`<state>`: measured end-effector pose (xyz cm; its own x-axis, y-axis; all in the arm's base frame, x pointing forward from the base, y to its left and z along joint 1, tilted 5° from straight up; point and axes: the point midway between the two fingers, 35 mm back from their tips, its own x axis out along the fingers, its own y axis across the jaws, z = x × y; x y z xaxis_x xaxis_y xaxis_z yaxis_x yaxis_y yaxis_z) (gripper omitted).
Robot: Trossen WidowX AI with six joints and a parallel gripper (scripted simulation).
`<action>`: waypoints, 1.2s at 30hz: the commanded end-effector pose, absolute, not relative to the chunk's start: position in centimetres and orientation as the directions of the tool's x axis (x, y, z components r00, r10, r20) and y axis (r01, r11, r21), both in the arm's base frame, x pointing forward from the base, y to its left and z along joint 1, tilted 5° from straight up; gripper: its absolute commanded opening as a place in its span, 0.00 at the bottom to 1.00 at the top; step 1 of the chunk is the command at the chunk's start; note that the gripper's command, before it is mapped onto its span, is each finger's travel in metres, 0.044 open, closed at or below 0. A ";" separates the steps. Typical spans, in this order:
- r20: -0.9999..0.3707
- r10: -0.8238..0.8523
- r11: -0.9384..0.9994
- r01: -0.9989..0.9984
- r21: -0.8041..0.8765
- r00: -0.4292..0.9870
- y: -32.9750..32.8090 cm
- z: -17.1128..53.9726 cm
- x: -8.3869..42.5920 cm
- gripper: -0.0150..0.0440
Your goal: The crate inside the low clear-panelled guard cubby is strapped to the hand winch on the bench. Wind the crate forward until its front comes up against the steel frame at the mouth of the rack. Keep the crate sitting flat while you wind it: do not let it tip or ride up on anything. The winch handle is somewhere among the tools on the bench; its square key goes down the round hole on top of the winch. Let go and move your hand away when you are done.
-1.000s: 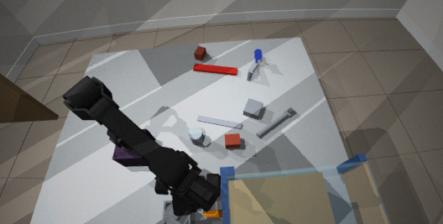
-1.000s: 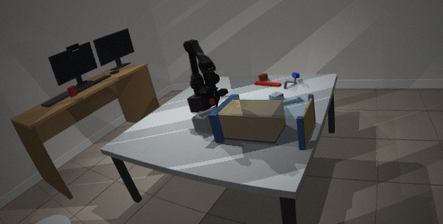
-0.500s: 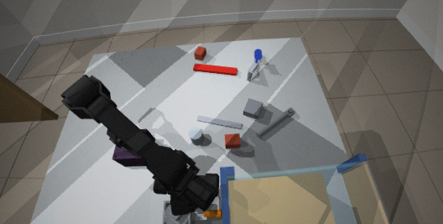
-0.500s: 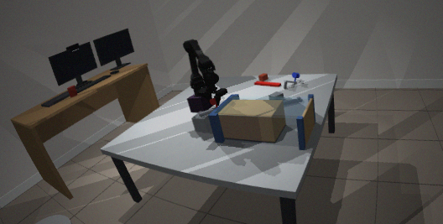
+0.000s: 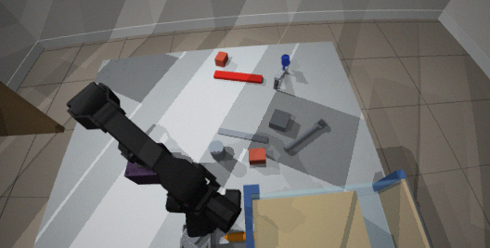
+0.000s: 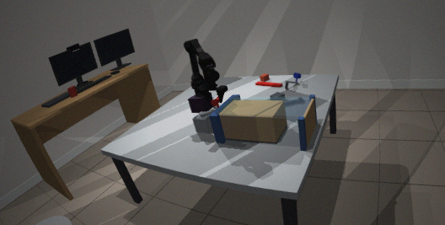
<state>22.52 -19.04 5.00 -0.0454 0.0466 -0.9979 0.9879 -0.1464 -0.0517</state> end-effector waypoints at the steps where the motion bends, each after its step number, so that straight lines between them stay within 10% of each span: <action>1: -0.999 0.025 -0.145 0.989 -0.023 -0.020 -19.5 9.0 22.9 1.00; 18: -0.999 0.027 -0.145 0.989 -0.026 -0.023 -17.3 16.2 20.0 1.00; 36: -0.999 0.041 -0.149 0.988 -0.038 -0.032 -29.2 15.4 16.6 1.00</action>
<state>16.55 -29.00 15.35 -0.0327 0.0436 -0.9985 0.9872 -0.1547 -0.0391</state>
